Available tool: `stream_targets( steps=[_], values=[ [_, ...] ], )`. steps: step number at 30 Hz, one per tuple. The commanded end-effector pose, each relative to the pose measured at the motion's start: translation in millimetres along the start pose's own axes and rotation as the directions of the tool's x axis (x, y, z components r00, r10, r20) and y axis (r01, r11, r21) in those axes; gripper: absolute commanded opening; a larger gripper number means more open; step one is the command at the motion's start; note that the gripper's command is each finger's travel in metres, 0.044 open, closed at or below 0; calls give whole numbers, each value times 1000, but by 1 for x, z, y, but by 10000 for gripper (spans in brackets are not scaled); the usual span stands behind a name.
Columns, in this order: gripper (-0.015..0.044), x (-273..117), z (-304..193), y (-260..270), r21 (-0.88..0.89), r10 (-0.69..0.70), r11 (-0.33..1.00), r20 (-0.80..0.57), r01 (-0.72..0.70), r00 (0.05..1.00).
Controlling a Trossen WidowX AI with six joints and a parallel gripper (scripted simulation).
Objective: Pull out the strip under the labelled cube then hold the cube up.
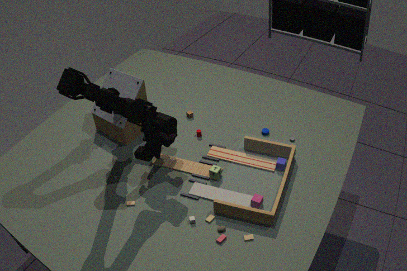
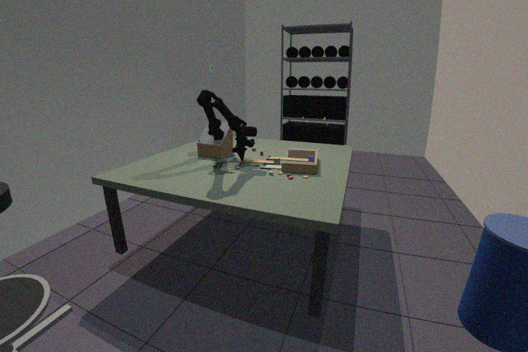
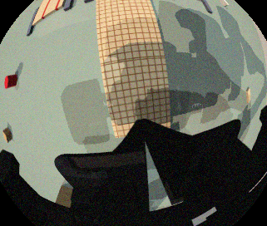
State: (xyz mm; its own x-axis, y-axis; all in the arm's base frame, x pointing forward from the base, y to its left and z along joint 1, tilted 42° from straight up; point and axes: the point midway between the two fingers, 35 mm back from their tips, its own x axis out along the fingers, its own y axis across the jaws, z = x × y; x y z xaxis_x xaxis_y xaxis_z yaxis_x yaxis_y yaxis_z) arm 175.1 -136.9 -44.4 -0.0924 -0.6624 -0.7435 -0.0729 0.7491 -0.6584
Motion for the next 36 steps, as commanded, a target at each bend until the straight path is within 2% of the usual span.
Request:
stream_targets(
  steps=[1,3,8,14,19,31,36],
  values=[
    [0,5,-18,2,-17,1,1000,-43,-2,999],
    [0,-2,-1,0,-1,1,1000,-1,-1,1000],
    [0,-40,2,0,-15,4,1000,-39,-4,999],
    [0,-42,2,-1,-16,3,1000,-41,-4,999],
    [131,-40,24,-2,150,3,989,-39,3,999],
    [440,-43,69,-4,156,3,988,-37,3,999],
    [440,-44,88,-6,156,3,988,-36,3,999]
  ],
)
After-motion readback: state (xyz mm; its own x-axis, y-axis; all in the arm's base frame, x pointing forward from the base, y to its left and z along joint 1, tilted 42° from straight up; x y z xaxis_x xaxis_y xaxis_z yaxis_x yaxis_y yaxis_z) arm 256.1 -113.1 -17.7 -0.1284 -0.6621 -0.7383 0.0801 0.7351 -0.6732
